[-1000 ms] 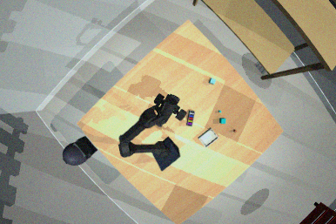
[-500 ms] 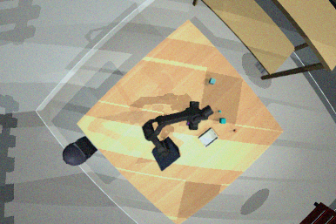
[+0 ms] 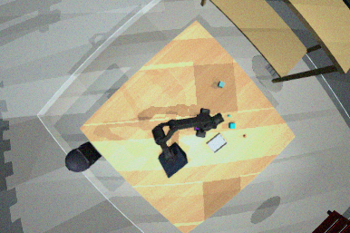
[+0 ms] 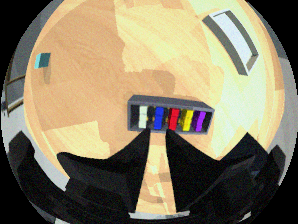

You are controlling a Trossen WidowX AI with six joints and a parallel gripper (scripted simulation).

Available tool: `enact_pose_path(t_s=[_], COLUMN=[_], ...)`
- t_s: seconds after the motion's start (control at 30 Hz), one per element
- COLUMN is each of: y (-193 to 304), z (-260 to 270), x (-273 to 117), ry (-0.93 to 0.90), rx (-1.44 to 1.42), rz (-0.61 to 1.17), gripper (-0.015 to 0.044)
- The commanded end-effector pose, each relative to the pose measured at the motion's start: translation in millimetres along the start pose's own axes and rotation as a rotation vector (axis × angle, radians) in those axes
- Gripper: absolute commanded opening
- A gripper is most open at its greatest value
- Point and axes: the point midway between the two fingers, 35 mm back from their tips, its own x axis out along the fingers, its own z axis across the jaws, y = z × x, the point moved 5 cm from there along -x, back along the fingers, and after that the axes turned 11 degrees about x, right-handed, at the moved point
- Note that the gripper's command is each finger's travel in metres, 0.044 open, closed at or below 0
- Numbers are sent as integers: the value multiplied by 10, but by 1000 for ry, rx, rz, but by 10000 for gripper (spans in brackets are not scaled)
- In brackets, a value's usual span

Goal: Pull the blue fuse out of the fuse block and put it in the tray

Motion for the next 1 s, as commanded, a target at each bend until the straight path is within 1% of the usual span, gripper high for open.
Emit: enact_pose_path(t_s=[0.0, 0.97], y=[2, 11], z=[-10, -31], x=[49, 307], ry=[2, 1], rx=[7, 7], rz=[6, 8], gripper=[74, 74])
